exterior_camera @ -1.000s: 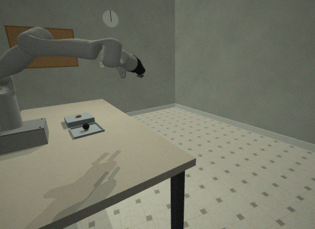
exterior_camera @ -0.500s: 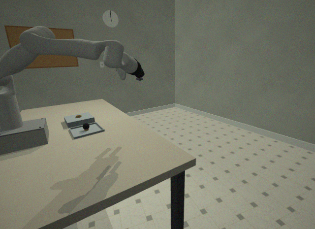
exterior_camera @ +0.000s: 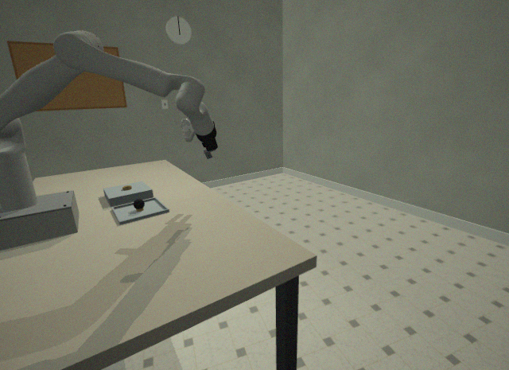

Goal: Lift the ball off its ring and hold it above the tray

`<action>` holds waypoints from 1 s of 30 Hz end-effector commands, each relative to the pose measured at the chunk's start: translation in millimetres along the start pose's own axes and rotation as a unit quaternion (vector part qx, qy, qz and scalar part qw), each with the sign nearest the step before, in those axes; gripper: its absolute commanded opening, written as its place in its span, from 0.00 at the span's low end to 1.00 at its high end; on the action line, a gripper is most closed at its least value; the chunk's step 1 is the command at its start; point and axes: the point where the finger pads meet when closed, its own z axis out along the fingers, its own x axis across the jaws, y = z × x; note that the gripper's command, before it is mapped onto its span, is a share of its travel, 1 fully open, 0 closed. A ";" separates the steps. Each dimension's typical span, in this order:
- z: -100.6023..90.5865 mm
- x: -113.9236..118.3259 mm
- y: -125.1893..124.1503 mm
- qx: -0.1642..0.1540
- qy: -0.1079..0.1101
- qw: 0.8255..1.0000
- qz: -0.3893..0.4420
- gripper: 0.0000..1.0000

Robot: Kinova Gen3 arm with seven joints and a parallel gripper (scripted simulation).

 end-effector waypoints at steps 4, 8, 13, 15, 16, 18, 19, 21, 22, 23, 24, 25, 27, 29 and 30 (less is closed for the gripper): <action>66.5 14.5 -87.3 0.087 -0.112 0.990 -0.006 1.00; 74.8 9.1 -117.2 0.110 -0.150 0.983 -0.011 1.00; 76.9 -5.0 -186.2 0.152 -0.238 0.959 -0.033 1.00; 72.1 -10.1 -210.0 0.164 -0.268 0.948 -0.045 1.00; 69.0 -12.4 -220.9 0.169 -0.282 0.943 -0.051 1.00; 61.7 -16.5 -240.9 0.177 -0.307 0.933 -0.064 1.00; 57.8 -18.2 -250.0 0.181 -0.318 0.928 -0.070 1.00; 49.8 -21.2 -266.2 0.186 -0.338 0.919 -0.082 1.00; 49.8 -21.2 -266.2 0.186 -0.338 0.919 -0.082 1.00; 49.8 -21.2 -266.2 0.186 -0.338 0.919 -0.082 1.00; 45.9 -22.4 -273.5 0.188 -0.346 0.915 -0.087 1.00; 42.0 -23.5 -280.1 0.190 -0.354 0.911 -0.092 1.00; 35.0 -25.3 -291.7 0.193 -0.366 0.904 -0.102 1.00; 28.9 -26.5 -301.1 0.195 -0.376 0.899 -0.110 1.00; 26.3 -27.0 -305.0 0.196 -0.380 0.897 -0.114 1.00</action>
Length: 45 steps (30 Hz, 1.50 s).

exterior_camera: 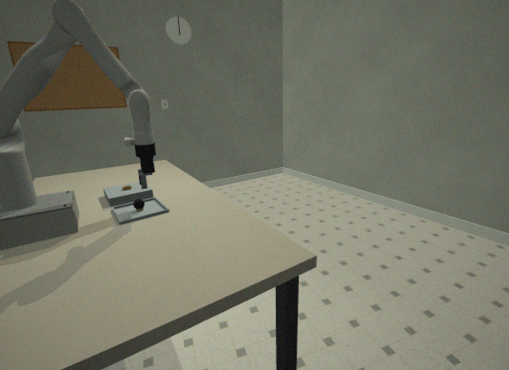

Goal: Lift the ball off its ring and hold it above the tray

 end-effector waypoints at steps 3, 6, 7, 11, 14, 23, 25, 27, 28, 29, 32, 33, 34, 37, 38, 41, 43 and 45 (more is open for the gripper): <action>-7.3 5.8 -20.7 -0.007 -0.030 0.999 -0.021 1.00; -7.7 4.9 -26.8 -0.006 -0.036 0.999 -0.025 1.00; -7.8 4.7 -27.9 -0.006 -0.037 0.999 -0.026 1.00; -8.0 4.5 -29.2 -0.006 -0.039 0.999 -0.026 1.00; -8.0 4.4 -29.6 -0.006 -0.039 0.999 -0.027 1.00; -6.9 4.3 -29.5 -0.006 -0.039 0.999 -0.027 1.00; -3.5 4.1 -29.3 -0.006 -0.039 0.999 -0.027 1.00; -3.5 4.1 -29.3 -0.006 -0.039 0.999 -0.027 1.00; -0.7 3.9 -29.1 -0.006 -0.039 0.999 -0.027 1.00; 2.8 3.6 -28.9 -0.006 -0.039 0.999 -0.027 1.00; 17.5 2.4 -28.4 -0.006 -0.039 0.999 -0.027 1.00; 23.4 2.0 -28.4 -0.006 -0.039 0.999 -0.027 1.00; 29.7 1.5 -28.4 -0.006 -0.039 0.999 -0.027 1.00; 50.0 -0.2 -28.2 -0.006 -0.039 0.999 -0.027 1.00; 57.0 -0.7 -27.9 -0.006 -0.039 0.999 -0.027 1.00; 75.0 -2.2 -27.6 -0.006 -0.039 0.999 -0.027 1.00; 79.7 -2.5 -27.7 -0.006 -0.039 0.999 -0.027 1.00; 83.6 -2.8 -27.8 -0.006 -0.039 0.999 -0.027 1.00</action>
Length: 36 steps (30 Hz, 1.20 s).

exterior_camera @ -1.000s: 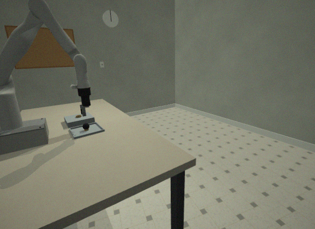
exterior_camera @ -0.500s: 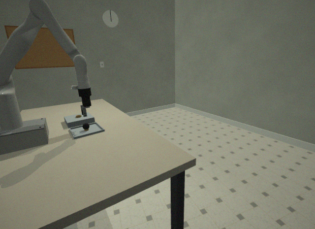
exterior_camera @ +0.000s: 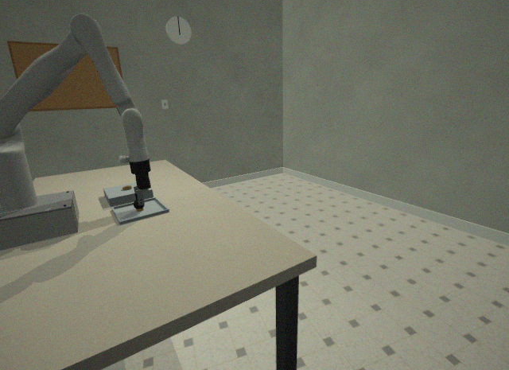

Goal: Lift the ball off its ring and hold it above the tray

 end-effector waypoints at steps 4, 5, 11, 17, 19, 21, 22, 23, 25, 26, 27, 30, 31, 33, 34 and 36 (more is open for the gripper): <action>21.7 1.5 -6.2 0.007 0.003 1.000 0.002 1.00; 22.1 1.5 -6.3 0.007 0.003 1.000 0.002 1.00; 22.1 1.5 -6.3 0.007 0.003 1.000 0.002 1.00; 22.1 1.5 -6.3 0.007 0.003 1.000 0.002 1.00; 22.1 1.5 -6.3 0.007 0.003 1.000 0.002 0.00; 22.1 1.5 -6.3 0.007 0.003 1.000 0.002 0.00; 22.1 1.5 -6.3 0.007 0.003 1.000 0.002 0.00; 22.1 1.5 -6.3 0.007 0.003 1.000 0.002 0.00; 22.1 1.5 -6.3 0.007 0.003 1.000 0.002 0.00; 22.1 1.5 -6.3 0.007 0.003 1.000 0.002 0.00; 22.1 1.5 -6.3 0.007 0.003 1.000 0.002 0.00; 22.1 1.5 -6.3 0.007 0.003 1.000 0.002 0.00; 22.1 1.5 -6.3 0.007 0.003 1.000 0.002 0.00; 22.1 1.5 -6.3 0.007 0.003 1.000 0.002 0.00; 22.1 1.5 -6.3 0.007 0.003 1.000 0.002 0.00; 22.1 1.5 -6.3 0.007 0.003 1.000 0.002 0.00</action>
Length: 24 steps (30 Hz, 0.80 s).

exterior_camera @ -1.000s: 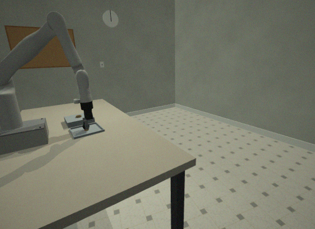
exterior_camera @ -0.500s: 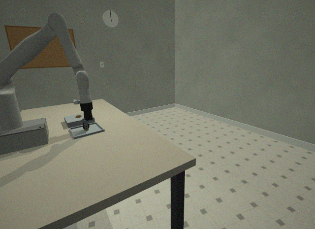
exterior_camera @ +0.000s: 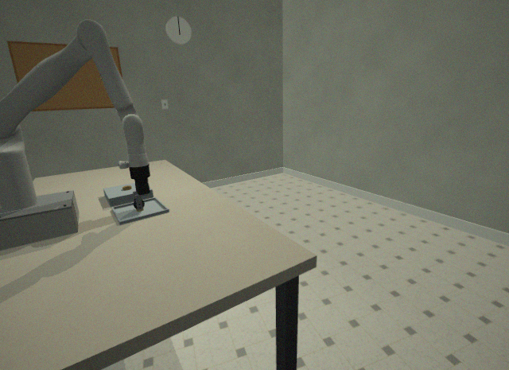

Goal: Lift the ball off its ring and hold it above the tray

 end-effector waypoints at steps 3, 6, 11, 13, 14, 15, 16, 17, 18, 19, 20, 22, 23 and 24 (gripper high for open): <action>1.3 0.2 1.3 -0.002 0.001 1.000 0.002 0.00; 1.3 0.2 1.3 -0.002 0.001 1.000 0.002 0.00; 1.3 0.2 1.3 -0.002 0.001 1.000 0.002 0.00; 1.3 0.2 1.3 -0.002 0.001 1.000 0.002 0.00; 1.3 0.2 1.3 -0.002 0.001 1.000 0.002 0.00; 1.3 0.2 1.3 -0.002 0.001 1.000 0.002 0.00; 1.1 0.2 1.3 -0.002 0.001 1.000 0.002 0.00; -0.1 0.2 1.4 -0.002 0.001 1.000 0.002 0.00; -2.9 0.1 1.5 -0.002 0.001 1.000 0.002 0.00; -7.3 0.1 1.7 -0.002 0.001 1.000 0.002 0.00; -13.2 0.1 1.9 -0.002 0.001 1.000 0.002 0.00; -27.2 0.0 1.9 -0.002 0.001 1.000 0.002 0.00; -34.1 0.0 1.7 -0.002 0.001 1.000 0.002 0.00; -39.9 0.0 1.5 -0.002 0.001 1.000 0.002 0.00</action>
